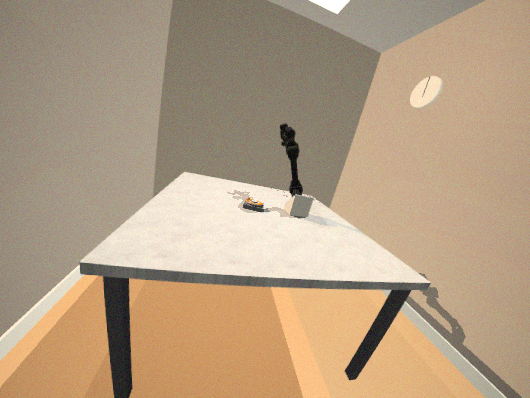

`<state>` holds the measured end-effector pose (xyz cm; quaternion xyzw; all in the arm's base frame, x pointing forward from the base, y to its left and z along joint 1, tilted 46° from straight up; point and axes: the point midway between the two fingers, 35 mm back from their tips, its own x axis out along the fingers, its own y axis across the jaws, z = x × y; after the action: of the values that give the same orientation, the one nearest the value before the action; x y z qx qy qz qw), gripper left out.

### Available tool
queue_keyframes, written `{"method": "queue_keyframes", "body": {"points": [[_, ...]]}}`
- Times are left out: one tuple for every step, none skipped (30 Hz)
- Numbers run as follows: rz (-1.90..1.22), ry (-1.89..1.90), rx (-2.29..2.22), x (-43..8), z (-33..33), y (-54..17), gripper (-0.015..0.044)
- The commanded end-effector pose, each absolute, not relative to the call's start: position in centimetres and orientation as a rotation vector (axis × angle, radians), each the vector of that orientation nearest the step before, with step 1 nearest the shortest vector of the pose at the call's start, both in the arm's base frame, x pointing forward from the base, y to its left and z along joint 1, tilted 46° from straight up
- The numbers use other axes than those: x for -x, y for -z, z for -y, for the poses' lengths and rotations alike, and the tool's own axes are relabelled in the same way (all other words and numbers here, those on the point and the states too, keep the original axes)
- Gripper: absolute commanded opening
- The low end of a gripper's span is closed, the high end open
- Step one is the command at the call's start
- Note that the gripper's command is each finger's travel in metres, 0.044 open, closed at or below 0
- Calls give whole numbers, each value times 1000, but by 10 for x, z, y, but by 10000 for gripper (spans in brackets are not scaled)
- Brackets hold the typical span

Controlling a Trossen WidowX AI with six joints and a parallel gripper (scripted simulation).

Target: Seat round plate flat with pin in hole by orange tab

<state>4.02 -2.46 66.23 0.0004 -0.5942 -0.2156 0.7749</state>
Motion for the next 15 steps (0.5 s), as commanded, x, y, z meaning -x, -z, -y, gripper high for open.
{"method": "queue_keyframes", "body": {"points": [[1316,502,-204,-22,81,-652,0],[1315,512,-274,-21,99,-646,0],[1309,525,-341,-22,118,-640,0],[1301,545,-399,-23,135,-634,0],[1300,548,-408,-24,138,-632,0],[1293,560,-437,-25,148,-629,0],[1280,581,-484,-29,163,-622,0],[1258,607,-540,-34,180,-613,0],[1230,633,-594,-42,197,-603,0],[1197,661,-646,-51,213,-592,0],[1158,688,-696,-62,228,-580,0],[1115,715,-742,-74,241,-567,0],[1107,714,-742,-76,242,-566,0],[1082,711,-744,-83,244,-562,0],[1041,725,-770,-95,252,-552,0]]}}
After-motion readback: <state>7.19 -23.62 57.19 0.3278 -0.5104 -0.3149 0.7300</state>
